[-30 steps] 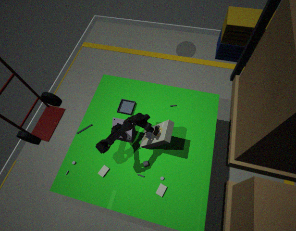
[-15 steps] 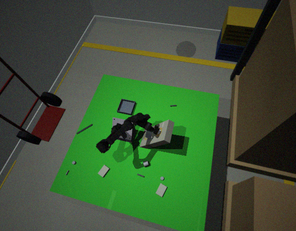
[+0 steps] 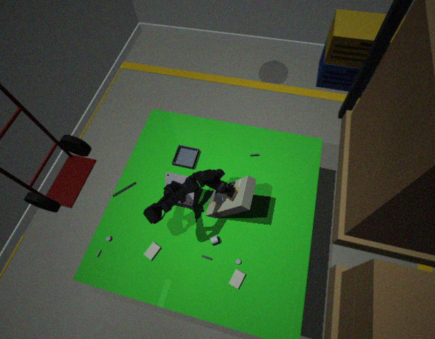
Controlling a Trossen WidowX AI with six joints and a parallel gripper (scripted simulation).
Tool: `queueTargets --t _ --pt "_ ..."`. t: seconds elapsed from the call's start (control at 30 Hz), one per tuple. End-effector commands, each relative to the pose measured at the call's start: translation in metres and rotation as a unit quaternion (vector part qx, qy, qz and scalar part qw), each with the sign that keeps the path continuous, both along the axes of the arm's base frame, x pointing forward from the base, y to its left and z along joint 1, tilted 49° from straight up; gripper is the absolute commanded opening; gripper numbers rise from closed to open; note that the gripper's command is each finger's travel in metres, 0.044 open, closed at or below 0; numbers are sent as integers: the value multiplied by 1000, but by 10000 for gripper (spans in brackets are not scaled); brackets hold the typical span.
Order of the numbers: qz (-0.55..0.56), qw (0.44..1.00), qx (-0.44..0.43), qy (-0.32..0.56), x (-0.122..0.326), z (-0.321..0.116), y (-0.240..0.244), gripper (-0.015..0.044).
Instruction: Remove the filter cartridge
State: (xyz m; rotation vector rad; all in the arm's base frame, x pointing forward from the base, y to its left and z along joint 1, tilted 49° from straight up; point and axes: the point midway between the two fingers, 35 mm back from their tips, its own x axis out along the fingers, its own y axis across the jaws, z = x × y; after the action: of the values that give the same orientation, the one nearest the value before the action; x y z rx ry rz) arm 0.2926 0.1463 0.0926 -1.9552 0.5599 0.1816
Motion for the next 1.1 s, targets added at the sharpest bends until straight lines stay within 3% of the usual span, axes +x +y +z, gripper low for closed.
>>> queueTargets --t 0.0,1.07 --pt "2 1000 -5 4 6 -5 -3 103" --pt "3 1000 -7 -1 23 -12 -11 103"
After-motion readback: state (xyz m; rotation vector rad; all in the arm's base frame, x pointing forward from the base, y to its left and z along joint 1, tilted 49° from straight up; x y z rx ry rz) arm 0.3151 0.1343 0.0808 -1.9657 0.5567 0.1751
